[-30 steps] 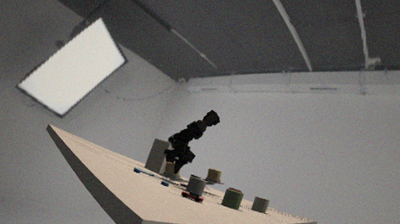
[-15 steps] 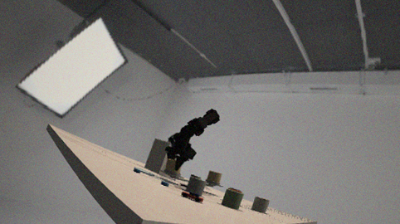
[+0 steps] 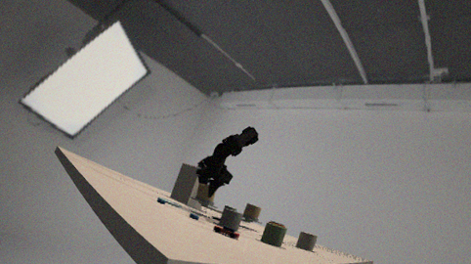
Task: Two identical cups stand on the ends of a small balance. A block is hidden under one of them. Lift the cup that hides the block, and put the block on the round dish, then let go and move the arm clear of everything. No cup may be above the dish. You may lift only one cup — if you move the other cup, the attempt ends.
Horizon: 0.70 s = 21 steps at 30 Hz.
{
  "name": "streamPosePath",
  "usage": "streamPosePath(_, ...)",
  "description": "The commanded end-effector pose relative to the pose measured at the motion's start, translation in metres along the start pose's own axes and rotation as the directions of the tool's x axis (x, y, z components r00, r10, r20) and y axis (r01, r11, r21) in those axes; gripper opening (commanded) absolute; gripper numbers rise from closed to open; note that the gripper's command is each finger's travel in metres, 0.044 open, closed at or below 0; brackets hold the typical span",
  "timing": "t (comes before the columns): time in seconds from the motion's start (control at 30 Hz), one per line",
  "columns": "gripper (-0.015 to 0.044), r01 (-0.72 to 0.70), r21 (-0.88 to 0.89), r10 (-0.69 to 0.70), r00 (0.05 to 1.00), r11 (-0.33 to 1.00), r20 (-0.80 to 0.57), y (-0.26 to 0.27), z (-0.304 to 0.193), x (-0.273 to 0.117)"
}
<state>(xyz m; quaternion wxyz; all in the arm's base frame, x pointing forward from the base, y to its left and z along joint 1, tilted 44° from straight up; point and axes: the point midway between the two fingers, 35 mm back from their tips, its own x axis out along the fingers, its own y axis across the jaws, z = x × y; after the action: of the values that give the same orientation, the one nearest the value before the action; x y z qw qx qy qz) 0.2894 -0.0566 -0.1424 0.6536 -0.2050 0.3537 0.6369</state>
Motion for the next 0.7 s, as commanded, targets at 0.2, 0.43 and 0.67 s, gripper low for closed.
streamPosePath(0.2,0.0000,0.018,-0.009,-0.018,1.000,1.000,-0.015,-0.006,-0.003,-0.019)
streamPosePath(0.43,0.0000,0.018,-0.009,-0.018,1.000,1.000,-0.015,-0.006,-0.003,-0.027)
streamPosePath(0.67,0.0000,0.018,-0.009,-0.018,1.000,1.000,-0.016,-0.005,-0.003,-0.036)
